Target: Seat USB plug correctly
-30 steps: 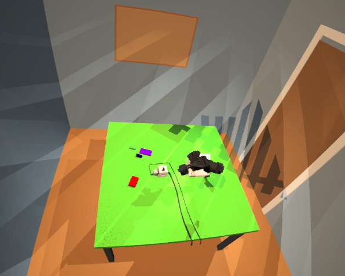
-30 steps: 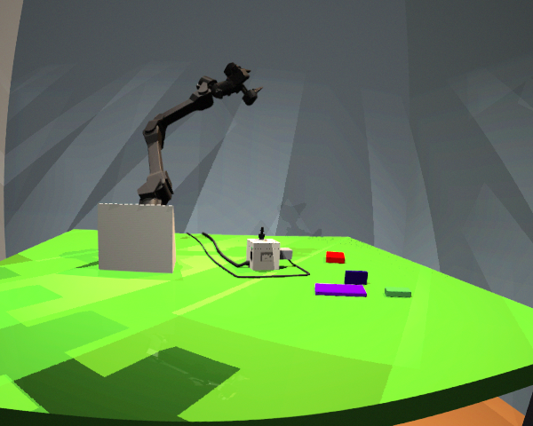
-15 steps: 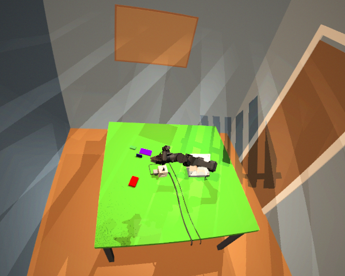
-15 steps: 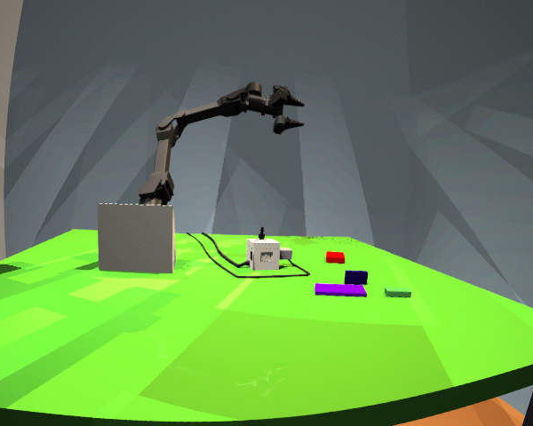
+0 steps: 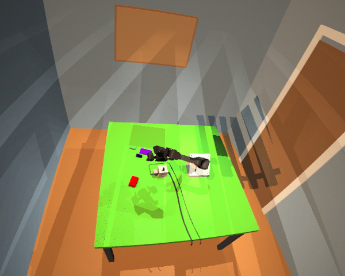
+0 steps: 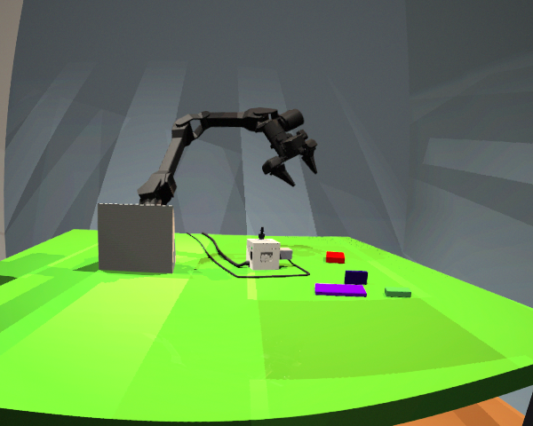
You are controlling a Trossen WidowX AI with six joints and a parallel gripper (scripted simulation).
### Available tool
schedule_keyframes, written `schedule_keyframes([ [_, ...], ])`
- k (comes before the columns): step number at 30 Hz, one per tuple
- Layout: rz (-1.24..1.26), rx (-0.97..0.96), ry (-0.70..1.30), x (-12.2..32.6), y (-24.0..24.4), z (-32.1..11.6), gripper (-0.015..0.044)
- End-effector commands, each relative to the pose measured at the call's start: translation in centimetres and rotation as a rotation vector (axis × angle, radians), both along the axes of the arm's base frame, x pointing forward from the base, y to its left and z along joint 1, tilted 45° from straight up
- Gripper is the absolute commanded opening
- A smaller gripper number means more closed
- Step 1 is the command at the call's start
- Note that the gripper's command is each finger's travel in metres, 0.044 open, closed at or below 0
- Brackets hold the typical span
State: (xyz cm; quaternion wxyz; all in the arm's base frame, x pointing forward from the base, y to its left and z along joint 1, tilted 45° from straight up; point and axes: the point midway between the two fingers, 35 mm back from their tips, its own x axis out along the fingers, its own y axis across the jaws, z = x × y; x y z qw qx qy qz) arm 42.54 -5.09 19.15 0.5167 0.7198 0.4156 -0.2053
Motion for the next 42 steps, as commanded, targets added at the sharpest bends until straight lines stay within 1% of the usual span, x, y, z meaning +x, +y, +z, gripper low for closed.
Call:
schedule_keyframes([
  [1,0.135,0.1,0.218,-4.2,2.2,-6.1,0.044],
  [5,0.26,0.253,0.432,-9.5,4.8,-10.3,0.044],
  [8,0.283,0.305,0.495,-10.9,5.4,-11.1,0.044],
  [22,0.283,0.305,0.495,-10.7,5.3,-11.3,0.044],
  [42,0.283,0.306,0.495,-10.6,6.7,-12.7,0.044],
])
